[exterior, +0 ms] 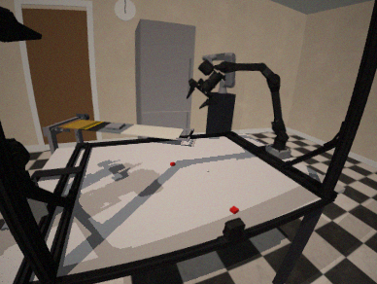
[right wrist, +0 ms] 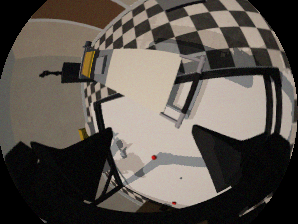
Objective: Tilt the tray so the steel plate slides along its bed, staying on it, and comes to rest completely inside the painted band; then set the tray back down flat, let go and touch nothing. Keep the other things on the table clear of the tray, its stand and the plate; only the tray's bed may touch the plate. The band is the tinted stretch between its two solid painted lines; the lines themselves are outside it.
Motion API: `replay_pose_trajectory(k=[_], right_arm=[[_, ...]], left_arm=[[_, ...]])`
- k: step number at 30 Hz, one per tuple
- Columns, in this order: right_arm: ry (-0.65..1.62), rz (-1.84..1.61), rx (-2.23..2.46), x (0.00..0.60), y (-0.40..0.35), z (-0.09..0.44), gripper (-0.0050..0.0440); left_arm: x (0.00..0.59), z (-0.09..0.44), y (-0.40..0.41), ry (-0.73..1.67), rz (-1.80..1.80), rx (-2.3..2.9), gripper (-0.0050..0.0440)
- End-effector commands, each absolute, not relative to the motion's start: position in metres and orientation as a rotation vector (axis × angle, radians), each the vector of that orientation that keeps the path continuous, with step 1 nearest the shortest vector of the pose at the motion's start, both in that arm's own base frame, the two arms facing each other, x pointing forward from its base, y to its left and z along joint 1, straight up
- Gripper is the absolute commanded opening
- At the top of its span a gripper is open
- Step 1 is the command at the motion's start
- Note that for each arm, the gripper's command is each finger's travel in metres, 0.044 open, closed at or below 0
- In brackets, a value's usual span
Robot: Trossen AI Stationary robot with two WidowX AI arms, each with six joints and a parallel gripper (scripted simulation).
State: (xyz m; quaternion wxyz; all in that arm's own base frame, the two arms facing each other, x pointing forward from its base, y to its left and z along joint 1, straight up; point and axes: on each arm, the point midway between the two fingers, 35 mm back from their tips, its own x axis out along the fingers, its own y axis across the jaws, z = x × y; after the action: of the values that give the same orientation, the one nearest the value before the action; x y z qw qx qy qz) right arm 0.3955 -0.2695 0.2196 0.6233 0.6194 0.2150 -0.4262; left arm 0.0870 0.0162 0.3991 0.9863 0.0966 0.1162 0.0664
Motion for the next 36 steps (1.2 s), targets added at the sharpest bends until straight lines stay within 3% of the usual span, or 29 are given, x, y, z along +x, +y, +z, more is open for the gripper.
replay_pose_trajectory(k=[1, 6, 7, 36], right_arm=[[0.424, -1.063, 1.542, 0.378, -0.284, 0.229, 0.0440], [0.362, -1.149, 1.656, 0.360, -0.295, 0.234, 0.0440], [0.362, -1.149, 1.656, 0.367, -0.292, 0.222, 0.0150], [0.362, -1.149, 1.656, 0.360, -0.295, 0.064, 0.0150]], left_arm=[[0.097, 0.402, 0.017, 0.271, 0.147, 0.210, 0.0440], [0.112, 0.404, 0.021, 0.324, 0.168, 0.225, 0.0440], [0.115, 0.404, 0.023, 0.334, 0.172, 0.227, 0.0440], [0.173, 0.405, 0.093, 0.537, 0.251, 0.184, 0.0440]])
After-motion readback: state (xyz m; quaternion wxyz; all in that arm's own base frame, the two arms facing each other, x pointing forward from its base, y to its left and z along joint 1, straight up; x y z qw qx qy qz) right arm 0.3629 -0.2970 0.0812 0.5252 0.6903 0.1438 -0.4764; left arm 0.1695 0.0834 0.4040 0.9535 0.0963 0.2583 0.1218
